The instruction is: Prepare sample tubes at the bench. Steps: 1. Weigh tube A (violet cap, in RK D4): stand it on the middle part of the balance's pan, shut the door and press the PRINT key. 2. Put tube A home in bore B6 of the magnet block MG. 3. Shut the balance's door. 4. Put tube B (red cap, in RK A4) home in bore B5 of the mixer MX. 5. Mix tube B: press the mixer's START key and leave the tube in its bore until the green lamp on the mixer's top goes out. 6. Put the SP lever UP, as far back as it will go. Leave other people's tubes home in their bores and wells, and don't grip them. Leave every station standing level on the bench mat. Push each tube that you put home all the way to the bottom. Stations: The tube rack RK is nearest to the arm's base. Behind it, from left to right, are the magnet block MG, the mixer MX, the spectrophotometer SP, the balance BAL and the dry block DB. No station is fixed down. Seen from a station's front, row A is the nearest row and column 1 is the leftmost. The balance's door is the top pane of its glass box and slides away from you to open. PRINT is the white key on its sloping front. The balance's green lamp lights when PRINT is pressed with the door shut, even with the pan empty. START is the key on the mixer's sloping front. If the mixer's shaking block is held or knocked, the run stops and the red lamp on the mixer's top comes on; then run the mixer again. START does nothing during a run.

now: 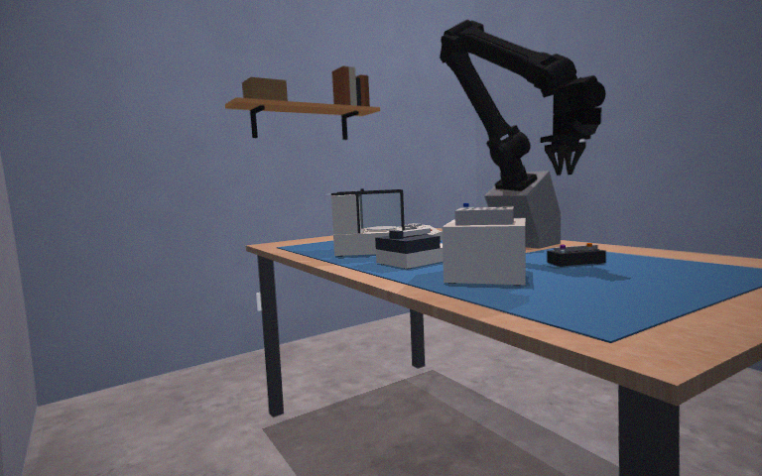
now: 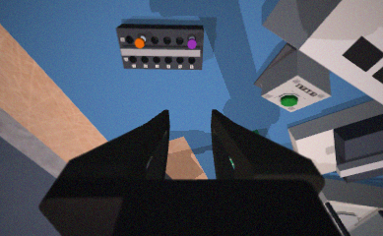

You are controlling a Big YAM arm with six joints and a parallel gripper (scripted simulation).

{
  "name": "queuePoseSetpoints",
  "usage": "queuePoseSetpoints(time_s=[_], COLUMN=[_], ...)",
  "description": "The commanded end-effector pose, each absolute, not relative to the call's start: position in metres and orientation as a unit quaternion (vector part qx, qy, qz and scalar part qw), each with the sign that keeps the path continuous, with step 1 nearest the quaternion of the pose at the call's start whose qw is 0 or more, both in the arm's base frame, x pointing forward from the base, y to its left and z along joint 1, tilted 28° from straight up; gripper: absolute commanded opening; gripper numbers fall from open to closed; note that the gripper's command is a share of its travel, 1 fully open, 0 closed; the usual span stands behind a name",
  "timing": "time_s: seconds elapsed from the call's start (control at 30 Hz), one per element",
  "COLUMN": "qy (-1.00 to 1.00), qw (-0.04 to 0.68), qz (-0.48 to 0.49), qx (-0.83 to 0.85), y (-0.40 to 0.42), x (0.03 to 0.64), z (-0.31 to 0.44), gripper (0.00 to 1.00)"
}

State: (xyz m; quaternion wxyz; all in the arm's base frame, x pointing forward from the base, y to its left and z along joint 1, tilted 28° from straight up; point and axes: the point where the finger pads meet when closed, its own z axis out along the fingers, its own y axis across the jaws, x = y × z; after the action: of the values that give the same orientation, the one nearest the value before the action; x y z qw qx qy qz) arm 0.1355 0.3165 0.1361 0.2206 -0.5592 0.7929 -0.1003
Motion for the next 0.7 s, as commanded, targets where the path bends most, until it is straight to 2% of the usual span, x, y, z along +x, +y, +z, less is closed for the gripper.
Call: queuePoseSetpoints(time_s=[0.0,0.67], qy=[0.795,0.795], qw=[0.244,0.238], qz=[-0.077,-0.082], qx=[-0.55,-0.552], y=[0.335,0.332], x=[0.13,0.117], z=[0.17,0.19], gripper=[0.3,0.3])
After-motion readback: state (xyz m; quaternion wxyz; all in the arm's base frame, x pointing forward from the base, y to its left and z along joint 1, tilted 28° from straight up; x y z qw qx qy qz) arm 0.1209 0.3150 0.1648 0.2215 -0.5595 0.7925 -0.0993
